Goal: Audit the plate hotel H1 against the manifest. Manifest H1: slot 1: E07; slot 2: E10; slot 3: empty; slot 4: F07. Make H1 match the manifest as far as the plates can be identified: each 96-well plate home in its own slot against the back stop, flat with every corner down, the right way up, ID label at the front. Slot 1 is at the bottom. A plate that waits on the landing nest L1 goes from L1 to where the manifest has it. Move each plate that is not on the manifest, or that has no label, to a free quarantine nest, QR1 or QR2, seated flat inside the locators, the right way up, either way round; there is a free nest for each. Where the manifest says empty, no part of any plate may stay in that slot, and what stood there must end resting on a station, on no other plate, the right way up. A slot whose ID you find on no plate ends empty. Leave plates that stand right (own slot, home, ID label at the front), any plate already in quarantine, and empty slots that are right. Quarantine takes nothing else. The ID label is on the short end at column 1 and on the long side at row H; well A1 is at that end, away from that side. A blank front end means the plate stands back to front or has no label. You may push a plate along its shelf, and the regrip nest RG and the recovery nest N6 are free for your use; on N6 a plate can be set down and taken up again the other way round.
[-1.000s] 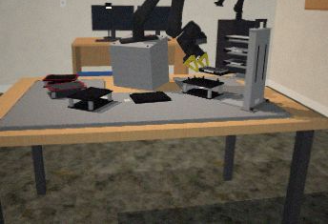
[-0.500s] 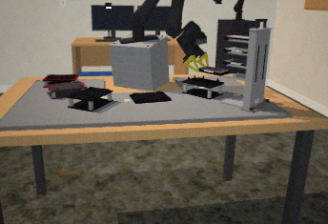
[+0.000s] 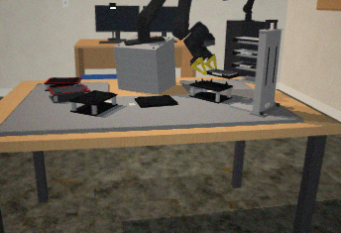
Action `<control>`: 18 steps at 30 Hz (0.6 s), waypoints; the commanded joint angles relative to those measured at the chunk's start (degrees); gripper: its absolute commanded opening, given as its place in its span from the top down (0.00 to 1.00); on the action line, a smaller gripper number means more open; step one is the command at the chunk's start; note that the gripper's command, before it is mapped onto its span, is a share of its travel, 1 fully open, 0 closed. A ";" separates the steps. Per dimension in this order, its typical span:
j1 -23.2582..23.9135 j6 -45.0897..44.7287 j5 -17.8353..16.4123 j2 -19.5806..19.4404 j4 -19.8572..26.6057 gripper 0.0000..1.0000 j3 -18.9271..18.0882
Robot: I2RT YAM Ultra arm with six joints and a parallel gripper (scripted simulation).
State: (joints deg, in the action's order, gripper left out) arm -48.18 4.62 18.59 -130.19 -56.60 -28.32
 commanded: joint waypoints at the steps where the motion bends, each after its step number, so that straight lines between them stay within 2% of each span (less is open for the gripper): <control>1: -0.55 0.46 0.36 1.67 -1.68 0.14 -1.43; 2: -0.55 0.46 0.36 1.67 -1.68 0.14 -1.43; 4: -0.84 0.56 0.54 0.10 -2.18 0.14 1.29; 11: -1.19 0.81 0.79 -1.06 -3.79 0.14 2.56; 12: -1.34 0.92 0.90 0.57 -4.56 0.14 2.35; 15: -1.57 1.09 1.07 -1.94 -5.67 0.14 3.65; 18: -1.82 1.27 1.24 -1.69 -6.75 0.14 4.37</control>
State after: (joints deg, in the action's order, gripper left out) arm -49.17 5.19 19.20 -131.94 -60.40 -25.34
